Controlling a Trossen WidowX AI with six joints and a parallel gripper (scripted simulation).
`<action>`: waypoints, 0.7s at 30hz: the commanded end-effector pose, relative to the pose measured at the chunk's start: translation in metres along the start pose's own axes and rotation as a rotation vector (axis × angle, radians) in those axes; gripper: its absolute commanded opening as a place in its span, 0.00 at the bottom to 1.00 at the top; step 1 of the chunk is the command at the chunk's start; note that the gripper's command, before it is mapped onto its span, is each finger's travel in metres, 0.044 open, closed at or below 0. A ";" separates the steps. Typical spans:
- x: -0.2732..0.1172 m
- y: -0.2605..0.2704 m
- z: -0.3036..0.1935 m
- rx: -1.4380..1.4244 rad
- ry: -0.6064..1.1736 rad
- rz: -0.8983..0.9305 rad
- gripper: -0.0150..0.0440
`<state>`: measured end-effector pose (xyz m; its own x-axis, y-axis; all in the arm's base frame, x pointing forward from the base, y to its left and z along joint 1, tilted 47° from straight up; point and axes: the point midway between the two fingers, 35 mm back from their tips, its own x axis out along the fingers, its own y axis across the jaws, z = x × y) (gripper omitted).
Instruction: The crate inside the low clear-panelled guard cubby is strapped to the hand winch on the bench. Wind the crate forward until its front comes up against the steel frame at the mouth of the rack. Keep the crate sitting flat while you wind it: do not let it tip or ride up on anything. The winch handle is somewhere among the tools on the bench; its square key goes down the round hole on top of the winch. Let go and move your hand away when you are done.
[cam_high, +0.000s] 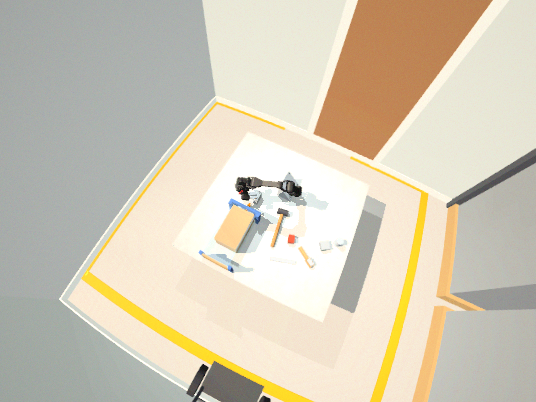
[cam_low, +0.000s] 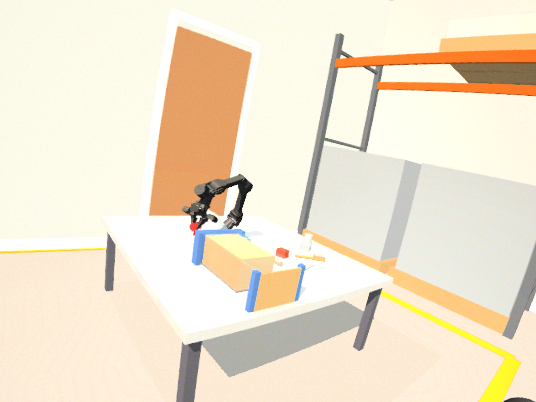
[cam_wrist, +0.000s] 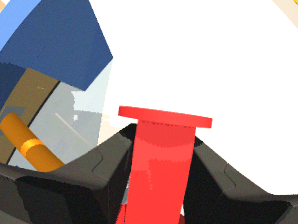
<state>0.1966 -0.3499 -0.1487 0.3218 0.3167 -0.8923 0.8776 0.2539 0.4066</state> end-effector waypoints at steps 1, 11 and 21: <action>0.000 0.027 -0.008 -0.015 0.025 0.045 0.25; -0.003 0.042 -0.014 -0.015 0.026 0.046 0.25; -0.008 0.056 -0.022 -0.015 0.027 0.046 0.25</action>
<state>0.2228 -0.3356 -0.1283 0.3348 0.3122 -0.8891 0.8702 0.2596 0.4188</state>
